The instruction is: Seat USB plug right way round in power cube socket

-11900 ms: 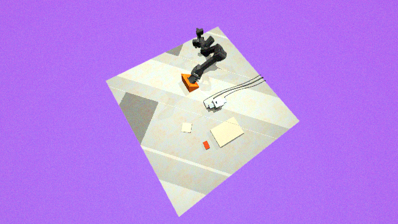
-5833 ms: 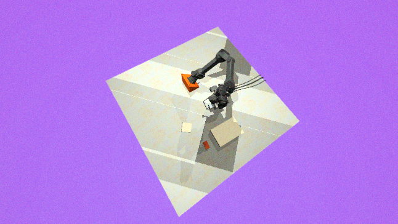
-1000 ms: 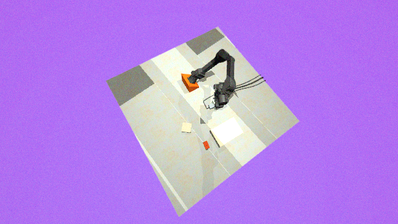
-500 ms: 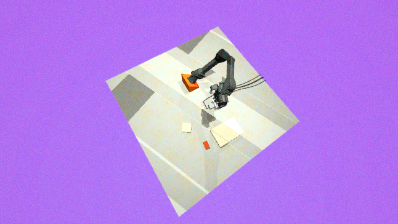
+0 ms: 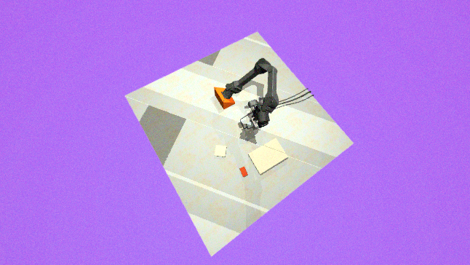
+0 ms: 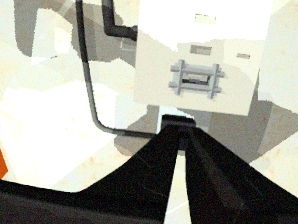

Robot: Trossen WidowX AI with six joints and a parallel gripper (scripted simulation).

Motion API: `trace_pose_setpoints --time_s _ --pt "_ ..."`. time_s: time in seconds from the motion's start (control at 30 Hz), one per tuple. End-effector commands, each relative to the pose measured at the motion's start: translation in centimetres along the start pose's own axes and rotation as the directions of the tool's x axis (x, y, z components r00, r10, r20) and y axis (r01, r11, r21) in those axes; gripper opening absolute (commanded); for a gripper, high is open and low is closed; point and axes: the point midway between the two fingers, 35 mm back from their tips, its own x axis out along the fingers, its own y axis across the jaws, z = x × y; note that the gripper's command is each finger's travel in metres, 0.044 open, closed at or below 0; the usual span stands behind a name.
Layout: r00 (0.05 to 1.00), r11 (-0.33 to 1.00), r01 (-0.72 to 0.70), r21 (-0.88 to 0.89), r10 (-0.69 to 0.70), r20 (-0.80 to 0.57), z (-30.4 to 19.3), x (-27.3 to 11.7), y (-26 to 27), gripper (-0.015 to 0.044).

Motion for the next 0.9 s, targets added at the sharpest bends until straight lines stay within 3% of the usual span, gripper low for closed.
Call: trace_pose_setpoints --time_s 0.0,0.87 --pt "1.0 1.0 0.001 0.0 -0.001 0.007 0.05 0.04 -0.05 0.0" --pt "0.999 1.0 0.001 -0.002 -0.001 0.039 0.25 0.33 -0.31 0.0"
